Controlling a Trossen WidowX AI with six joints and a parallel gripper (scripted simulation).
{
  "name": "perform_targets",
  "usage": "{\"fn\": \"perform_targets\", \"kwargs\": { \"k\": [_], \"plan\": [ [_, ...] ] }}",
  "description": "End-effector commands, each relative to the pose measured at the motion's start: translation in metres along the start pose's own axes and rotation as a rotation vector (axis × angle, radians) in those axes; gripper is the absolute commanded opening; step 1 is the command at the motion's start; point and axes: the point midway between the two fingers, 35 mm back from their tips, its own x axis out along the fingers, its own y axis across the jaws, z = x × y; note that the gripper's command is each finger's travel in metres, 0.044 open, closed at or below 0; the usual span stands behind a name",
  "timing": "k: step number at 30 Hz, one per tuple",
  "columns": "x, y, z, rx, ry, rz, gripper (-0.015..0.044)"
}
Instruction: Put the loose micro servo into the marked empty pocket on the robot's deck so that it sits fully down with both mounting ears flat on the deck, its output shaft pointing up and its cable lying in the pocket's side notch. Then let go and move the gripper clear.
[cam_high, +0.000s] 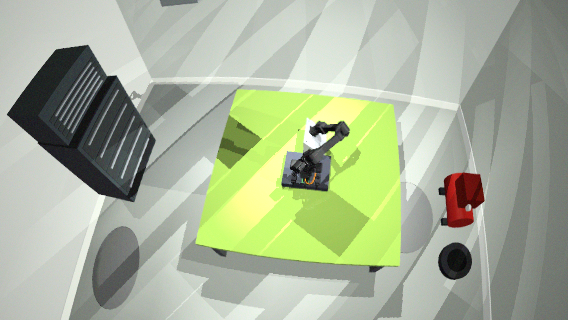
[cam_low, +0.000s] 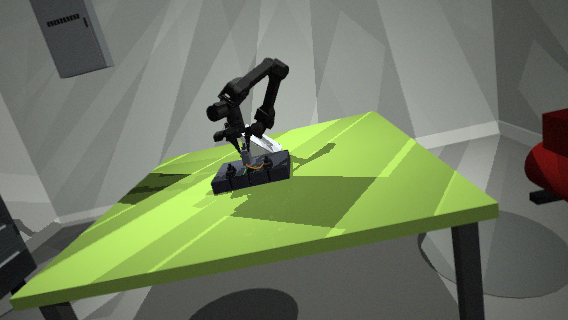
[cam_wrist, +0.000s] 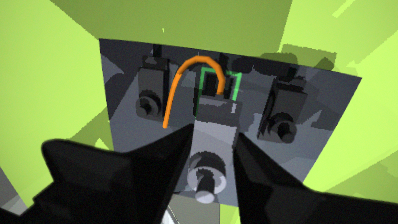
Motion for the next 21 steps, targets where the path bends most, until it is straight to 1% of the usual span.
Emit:
{"fn": "perform_targets", "kwargs": {
  "k": [1, 21],
  "plan": [
    [-0.003, 0.001, 0.014, -0.002, -0.009, -0.001, 0.0],
    [0.017, 0.002, 0.016, -0.002, -0.009, 0.0, 0.0]
  ]
}}
